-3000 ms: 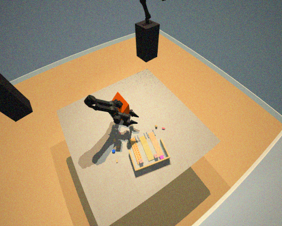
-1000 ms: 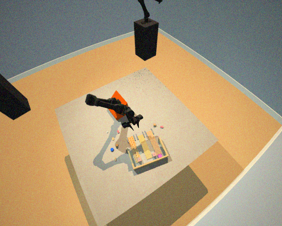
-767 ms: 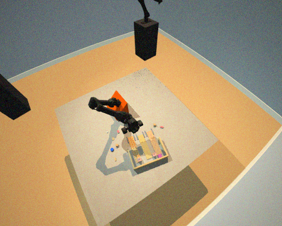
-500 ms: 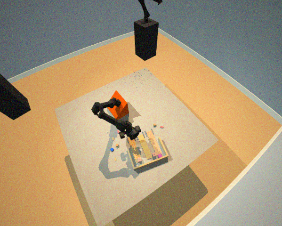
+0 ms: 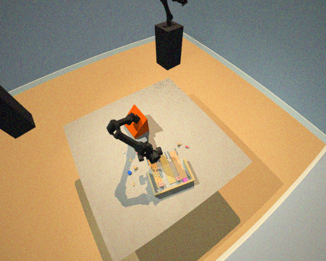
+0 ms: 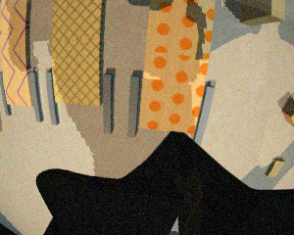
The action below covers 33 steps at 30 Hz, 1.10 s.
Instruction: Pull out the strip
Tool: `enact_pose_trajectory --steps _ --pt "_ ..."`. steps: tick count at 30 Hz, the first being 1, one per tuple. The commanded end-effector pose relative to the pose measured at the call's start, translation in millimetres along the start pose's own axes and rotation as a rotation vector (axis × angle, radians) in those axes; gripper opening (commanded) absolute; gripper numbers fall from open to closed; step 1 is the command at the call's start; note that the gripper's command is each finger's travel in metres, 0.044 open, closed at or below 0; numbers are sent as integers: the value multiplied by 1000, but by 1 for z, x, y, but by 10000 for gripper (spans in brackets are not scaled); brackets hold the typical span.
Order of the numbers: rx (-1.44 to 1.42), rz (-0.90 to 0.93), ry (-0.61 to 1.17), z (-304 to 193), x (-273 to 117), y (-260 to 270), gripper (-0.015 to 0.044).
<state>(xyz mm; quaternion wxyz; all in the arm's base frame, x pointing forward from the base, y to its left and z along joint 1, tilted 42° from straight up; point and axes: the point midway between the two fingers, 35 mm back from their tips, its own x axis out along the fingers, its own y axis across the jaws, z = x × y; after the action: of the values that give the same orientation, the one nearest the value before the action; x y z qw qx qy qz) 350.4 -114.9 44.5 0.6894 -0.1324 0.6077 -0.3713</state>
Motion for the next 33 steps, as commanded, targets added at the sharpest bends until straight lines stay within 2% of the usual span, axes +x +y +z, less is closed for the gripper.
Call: enact_pose_trajectory --steps 1,33 --pt "-9 2 5 -1 7 2 0" --pt "-9 -1 4 1 57 1 0"
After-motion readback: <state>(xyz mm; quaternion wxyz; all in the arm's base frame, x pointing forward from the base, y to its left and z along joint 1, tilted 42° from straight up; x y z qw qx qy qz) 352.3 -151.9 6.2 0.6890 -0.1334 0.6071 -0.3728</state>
